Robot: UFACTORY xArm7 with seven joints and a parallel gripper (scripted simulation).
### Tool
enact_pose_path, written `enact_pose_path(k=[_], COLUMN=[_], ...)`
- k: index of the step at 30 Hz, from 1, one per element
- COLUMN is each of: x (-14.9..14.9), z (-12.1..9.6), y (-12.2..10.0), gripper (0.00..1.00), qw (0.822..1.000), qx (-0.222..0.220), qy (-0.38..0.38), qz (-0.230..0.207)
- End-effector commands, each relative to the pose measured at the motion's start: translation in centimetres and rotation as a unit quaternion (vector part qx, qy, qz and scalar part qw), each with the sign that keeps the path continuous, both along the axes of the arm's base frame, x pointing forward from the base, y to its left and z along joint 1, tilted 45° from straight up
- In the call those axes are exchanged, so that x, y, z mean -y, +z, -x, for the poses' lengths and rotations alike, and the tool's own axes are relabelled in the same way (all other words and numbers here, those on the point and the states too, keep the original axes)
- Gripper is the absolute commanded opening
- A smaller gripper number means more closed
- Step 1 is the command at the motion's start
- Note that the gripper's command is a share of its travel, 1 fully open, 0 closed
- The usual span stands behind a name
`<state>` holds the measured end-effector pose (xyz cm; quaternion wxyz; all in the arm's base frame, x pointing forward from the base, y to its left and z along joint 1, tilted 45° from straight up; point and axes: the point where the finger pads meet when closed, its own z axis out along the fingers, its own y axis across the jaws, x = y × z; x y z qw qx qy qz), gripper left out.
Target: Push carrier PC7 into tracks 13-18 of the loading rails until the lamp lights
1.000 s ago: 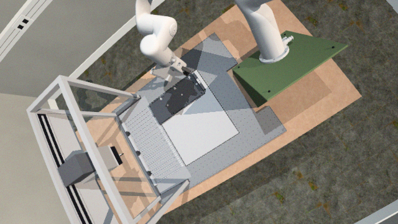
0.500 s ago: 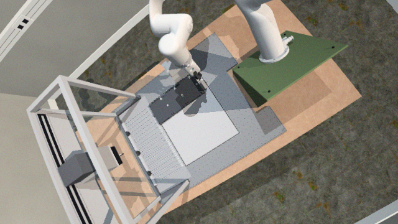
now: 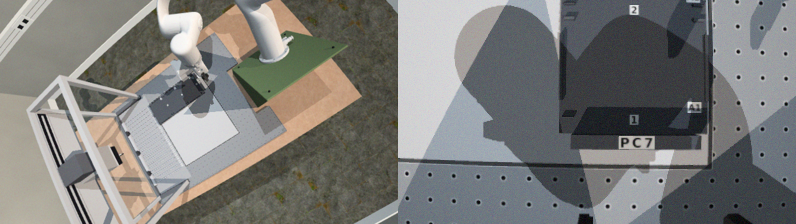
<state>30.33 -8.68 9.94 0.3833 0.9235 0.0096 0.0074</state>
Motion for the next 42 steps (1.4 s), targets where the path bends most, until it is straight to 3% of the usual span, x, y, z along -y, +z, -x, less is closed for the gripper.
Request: enact_pose_path(k=[1, 42], x=[-0.1, 3.7], z=[-0.1, -0.2], y=[0.0, -3.8], gripper=[0.82, 0.82], qw=[1.0, 1.0], qx=[0.001, 0.001], qy=[0.001, 0.001], qz=[0.0, 0.0])
